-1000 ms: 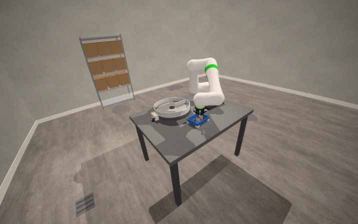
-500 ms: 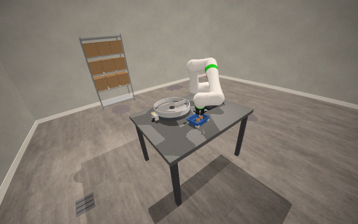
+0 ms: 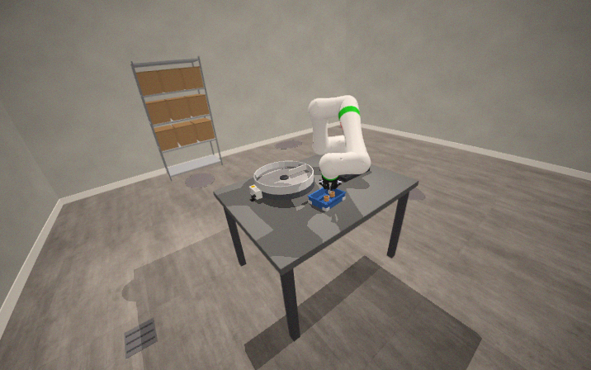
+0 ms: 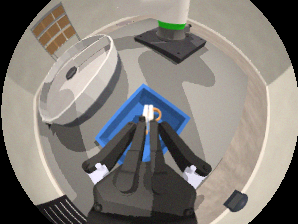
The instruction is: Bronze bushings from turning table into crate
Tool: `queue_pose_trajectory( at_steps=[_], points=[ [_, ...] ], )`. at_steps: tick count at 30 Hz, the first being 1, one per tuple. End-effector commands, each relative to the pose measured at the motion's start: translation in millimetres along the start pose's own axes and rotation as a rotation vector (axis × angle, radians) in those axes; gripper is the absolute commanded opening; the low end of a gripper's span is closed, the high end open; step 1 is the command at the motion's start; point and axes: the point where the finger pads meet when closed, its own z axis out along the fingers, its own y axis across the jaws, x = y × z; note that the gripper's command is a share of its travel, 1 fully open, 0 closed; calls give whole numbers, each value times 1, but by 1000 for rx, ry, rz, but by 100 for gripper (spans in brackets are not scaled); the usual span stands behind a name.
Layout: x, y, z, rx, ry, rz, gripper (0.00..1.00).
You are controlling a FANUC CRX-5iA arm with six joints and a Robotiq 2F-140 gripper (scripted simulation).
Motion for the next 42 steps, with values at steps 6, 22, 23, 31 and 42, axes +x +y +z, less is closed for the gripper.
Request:
queue_pose_trajectory(
  at_steps=[6,22,23,31,42],
  points=[
    [-1,0,1,0,0,0,0],
    [-4,0,4,0,0,0,0],
    [-4,0,4,0,0,0,0],
    [-4,0,4,0,0,0,0],
    [-4,0,4,0,0,0,0]
  ],
)
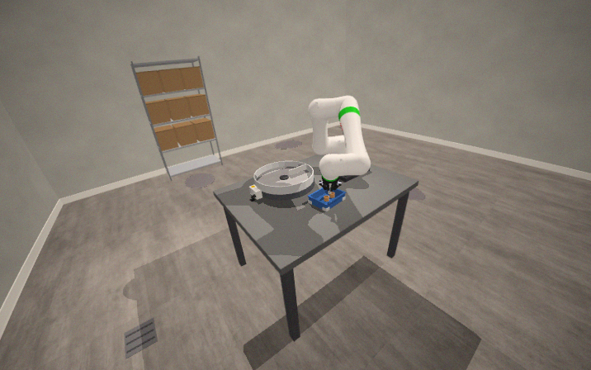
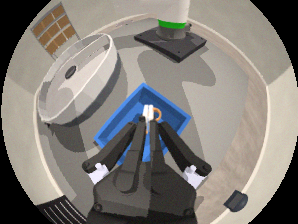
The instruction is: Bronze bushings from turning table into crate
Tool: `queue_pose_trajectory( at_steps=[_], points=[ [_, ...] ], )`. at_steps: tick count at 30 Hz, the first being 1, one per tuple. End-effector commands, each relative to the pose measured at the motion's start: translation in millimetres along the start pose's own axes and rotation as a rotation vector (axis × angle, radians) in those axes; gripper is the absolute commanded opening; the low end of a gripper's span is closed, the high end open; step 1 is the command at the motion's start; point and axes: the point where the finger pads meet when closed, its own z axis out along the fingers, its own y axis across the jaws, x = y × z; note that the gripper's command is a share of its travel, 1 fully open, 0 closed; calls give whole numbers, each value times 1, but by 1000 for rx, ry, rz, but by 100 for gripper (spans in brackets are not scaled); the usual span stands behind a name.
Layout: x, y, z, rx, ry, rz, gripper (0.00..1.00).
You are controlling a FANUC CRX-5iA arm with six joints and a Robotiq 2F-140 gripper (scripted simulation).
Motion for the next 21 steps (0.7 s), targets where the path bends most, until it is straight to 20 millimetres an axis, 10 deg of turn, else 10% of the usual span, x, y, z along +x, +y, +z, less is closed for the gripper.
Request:
queue_pose_trajectory(
  at_steps=[1,21],
  points=[
    [0,0,0,0,0,0,0],
    [0,0,0,0,0,0,7]
  ],
)
